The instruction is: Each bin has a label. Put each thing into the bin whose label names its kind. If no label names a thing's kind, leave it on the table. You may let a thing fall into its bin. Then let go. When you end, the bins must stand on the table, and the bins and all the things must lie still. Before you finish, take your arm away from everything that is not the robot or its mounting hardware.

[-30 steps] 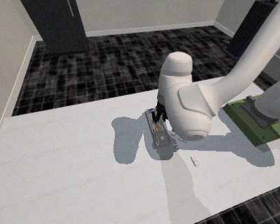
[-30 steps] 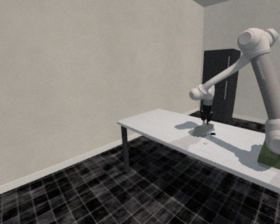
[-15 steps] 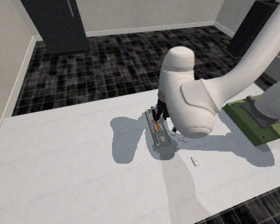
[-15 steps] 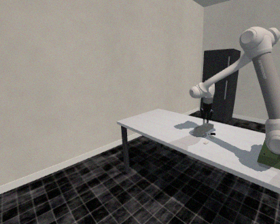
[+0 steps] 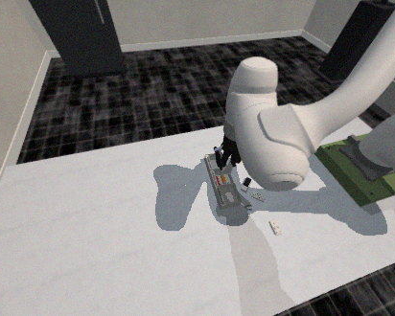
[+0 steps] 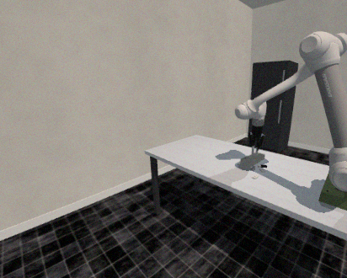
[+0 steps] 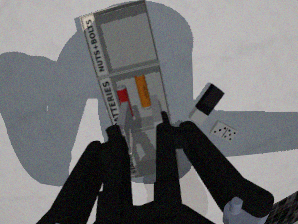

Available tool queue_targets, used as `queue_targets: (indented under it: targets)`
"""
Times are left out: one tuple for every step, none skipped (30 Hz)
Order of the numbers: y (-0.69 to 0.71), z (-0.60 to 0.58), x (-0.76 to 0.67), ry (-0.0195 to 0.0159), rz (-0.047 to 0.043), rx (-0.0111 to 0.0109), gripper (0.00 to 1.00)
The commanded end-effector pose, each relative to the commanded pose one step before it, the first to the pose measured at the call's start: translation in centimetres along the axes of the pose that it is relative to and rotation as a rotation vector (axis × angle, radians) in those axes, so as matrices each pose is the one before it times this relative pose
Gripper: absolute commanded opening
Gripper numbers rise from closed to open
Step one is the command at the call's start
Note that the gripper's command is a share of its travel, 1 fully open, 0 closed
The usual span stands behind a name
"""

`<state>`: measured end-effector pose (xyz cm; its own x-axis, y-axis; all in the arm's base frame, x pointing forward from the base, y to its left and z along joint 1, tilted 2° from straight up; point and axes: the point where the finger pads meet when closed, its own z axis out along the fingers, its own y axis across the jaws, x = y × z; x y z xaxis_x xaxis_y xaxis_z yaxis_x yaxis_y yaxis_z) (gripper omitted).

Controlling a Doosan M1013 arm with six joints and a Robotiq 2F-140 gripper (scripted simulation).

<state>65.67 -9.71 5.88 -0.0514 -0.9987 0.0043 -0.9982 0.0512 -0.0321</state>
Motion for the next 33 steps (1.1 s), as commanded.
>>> queue_targets:
  targets:
    - [0.356, -0.038, -0.756, -0.00017, -0.05002, 0.00015, 0.18]
    - [0.319, -0.024, -0.770, 0.00000, -0.05000, 0.00000, 0.18]
    - [0.280, -0.024, -0.785, 0.00000, -0.05000, 0.00000, 0.18]
    - [0.240, -0.024, -0.798, 0.00003, -0.04326, -0.00001, 0.18]
    - [0.205, -0.024, -0.807, 0.00019, -0.03391, -0.00010, 0.18]
    - [0.178, -0.024, -0.814, 0.00031, -0.03844, -0.00019, 0.18]
    - [0.147, -0.024, -0.820, 0.00035, -0.03982, -0.00023, 0.18]
    - [0.114, -0.024, -0.825, 0.00033, -0.03960, -0.00024, 0.18]
    - [0.081, -0.025, -0.829, 0.00031, -0.03936, -0.00023, 0.18]
    - [0.048, -0.025, -0.832, 0.00029, -0.03937, -0.00021, 0.18]
    - [0.016, -0.025, -0.833, 0.00028, -0.03946, -0.00020, 0.18]
    - [-0.017, -0.025, -0.833, 0.00027, -0.03953, -0.00019, 0.18]
    - [-0.050, -0.026, -0.831, 0.00027, -0.03957, -0.00018, 0.18]
    - [-0.083, -0.026, -0.829, 0.00027, -0.03961, -0.00018, 0.18]
    - [0.000, 0.000, 0.000, 0.00000, 0.00000, 0.00000, 0.18]
    - [0.000, 0.000, 0.000, 0.00000, 0.00000, 0.00000, 0.18]
    - [-0.116, -0.026, -0.825, -0.00068, -0.11342, 0.00096, 0.18]
    - [-0.208, -0.025, -0.806, 0.00054, -0.02363, -0.00060, 0.18]
    - [-0.227, -0.026, -0.801, 0.00054, -0.02373, -0.00042, 0.18]
    - [-0.246, -0.026, -0.796, 0.00046, -0.03615, -0.00015, 0.18]
    - [-0.220, -0.021, -0.629, 0.00034, -0.04202, -0.00011, 0.18]
    - [0.000, 0.000, 0.000, 0.00022, -0.04096, -0.00017, 0.18]
    - [0.000, 0.000, 0.000, 0.00019, -0.03923, -0.00019, 0.18]
    - [0.000, 0.000, 0.000, 0.00029, -0.03776, -0.00028, 0.18]
    - [0.000, 0.000, 0.000, 0.00046, -0.03712, -0.00040, 0.18]
    - [0.000, 0.000, 0.000, 0.00062, -0.03680, -0.00049, 0.18]
    - [0.000, 0.000, 0.000, 0.00073, -0.03656, -0.00055, 0.18]
    - [0.000, 0.000, 0.000, 0.00076, -0.03640, -0.00062, 0.18]
    - [-0.003, 0.000, -0.002, 0.00017, -0.03626, 0.00013, 0.18]
    - [-0.001, 0.000, -0.001, -0.00005, -0.03616, 0.00036, 0.18]
    - [-0.001, 0.000, 0.000, -0.00034, -0.03598, 0.00075, 0.18]
    - [0.000, 0.000, 0.000, 0.00000, 0.00000, 0.00000, 0.18]
    - [0.000, 0.000, 0.000, 0.00000, 0.00000, 0.00000, 0.18]
